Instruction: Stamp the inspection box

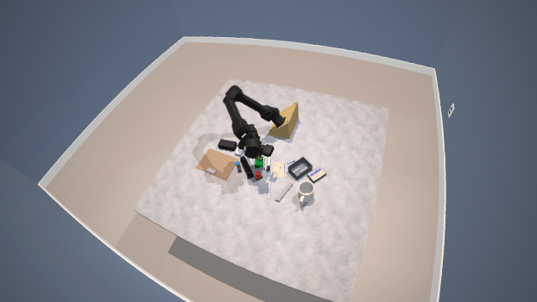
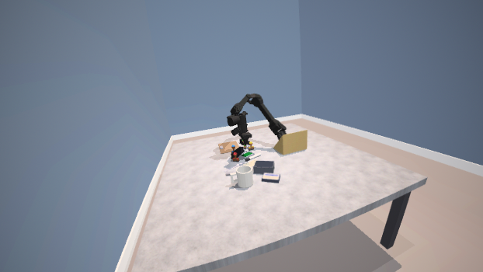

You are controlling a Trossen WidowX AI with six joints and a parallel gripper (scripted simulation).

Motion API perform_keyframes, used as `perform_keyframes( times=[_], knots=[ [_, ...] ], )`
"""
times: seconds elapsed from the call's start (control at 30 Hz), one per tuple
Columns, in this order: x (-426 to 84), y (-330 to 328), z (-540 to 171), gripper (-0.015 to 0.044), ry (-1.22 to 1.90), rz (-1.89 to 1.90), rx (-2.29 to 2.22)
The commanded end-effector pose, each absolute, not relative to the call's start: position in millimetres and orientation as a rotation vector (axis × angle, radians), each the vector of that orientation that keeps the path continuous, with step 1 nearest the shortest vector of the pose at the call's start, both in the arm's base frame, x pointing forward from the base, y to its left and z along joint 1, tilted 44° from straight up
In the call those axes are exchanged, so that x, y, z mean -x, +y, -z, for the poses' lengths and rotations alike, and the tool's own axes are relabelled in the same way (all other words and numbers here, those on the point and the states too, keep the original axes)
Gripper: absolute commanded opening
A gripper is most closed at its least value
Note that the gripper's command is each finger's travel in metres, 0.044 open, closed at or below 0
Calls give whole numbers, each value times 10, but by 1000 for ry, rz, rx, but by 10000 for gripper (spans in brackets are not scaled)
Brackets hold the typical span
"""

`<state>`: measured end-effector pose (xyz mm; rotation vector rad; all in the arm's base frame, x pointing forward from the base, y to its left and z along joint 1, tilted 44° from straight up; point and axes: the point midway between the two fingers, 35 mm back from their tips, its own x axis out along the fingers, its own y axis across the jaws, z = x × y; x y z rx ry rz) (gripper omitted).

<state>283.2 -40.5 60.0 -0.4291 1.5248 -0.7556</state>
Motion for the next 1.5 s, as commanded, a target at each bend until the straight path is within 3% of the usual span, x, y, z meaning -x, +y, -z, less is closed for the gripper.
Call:
perform_keyframes(
  times=[0.0,1.47],
  knots=[
    [-2694,-478,-667,0,1515,756,432],
    [-2674,-659,-476,0,1515,755,431]
  ],
)
